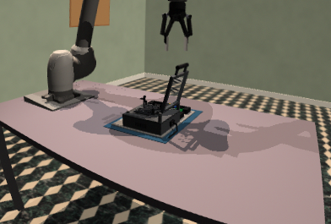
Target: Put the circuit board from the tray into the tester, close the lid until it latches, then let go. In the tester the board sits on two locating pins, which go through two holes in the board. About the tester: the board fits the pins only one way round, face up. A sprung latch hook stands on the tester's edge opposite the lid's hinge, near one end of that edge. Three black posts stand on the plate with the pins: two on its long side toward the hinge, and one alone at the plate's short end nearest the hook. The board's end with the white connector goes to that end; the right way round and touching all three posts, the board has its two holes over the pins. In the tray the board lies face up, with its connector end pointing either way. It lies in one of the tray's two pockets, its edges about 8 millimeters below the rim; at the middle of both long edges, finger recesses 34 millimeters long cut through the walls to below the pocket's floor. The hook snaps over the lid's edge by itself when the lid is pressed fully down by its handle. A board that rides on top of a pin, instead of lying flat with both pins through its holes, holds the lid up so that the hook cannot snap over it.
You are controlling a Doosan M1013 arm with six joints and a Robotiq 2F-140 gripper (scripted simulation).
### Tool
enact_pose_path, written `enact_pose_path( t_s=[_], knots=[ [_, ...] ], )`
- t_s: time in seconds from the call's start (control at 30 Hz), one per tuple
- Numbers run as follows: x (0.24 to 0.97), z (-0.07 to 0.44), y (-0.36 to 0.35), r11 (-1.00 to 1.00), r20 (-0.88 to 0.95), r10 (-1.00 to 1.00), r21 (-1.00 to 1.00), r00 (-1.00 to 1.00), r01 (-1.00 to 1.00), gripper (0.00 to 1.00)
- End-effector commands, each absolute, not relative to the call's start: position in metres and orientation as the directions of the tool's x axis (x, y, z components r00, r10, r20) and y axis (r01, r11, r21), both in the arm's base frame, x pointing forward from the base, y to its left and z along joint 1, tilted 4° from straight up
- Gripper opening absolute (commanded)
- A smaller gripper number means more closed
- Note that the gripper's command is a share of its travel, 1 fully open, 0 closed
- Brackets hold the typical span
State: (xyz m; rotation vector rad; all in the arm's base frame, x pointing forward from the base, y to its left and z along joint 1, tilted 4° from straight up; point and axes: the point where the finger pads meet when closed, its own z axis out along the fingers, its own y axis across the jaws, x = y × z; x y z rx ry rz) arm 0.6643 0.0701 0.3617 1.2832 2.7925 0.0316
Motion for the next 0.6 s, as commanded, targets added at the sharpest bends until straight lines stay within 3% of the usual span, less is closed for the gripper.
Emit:
enact_pose_path(
  t_s=[0.0, 0.57],
  knots=[
    [0.6643, 0.3618, 0.0701, 0.769, -0.055, 0.639, 0.042, -0.767, 0.638, 0.58],
    [0.6643, 0.3618, 0.0701, 0.985, -0.069, 0.170, 0.009, -0.983, 0.170, 0.58]
  ],
)
